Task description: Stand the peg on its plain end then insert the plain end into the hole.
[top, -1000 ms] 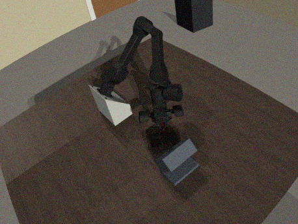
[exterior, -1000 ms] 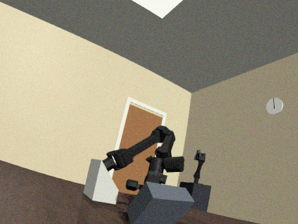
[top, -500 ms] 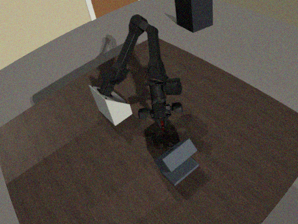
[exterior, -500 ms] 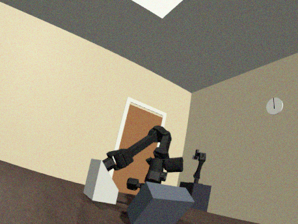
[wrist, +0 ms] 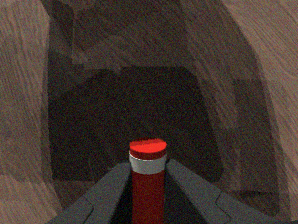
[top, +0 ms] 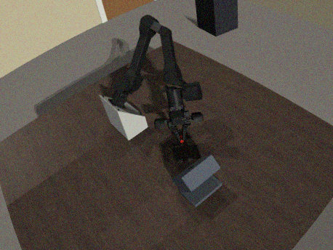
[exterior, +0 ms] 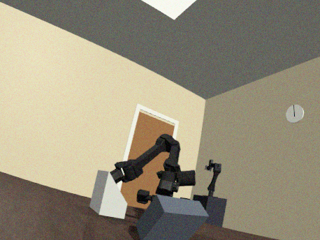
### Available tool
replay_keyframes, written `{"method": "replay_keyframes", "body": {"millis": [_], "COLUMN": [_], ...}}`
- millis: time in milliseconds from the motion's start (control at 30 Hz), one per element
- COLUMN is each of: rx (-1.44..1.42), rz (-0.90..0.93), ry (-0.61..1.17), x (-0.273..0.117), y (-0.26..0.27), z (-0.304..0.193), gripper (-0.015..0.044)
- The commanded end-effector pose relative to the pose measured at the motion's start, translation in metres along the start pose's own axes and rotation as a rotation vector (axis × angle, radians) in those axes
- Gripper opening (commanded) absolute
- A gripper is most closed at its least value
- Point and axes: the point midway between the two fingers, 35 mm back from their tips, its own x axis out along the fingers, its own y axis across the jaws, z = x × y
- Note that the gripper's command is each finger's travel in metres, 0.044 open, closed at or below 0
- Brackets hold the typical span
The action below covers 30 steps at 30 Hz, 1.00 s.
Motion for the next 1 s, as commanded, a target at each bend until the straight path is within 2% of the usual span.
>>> {"method": "replay_keyframes", "body": {"millis": [0, 967], "rx": [0.005, 0.008], "rz": [0.0, 0.0], "ry": [-0.036, -0.287], "x": [-0.003, -0.018], "y": [-0.001, -0.001], "z": [-0.001, -0.013], "gripper": [0.0049, 0.0049]}}
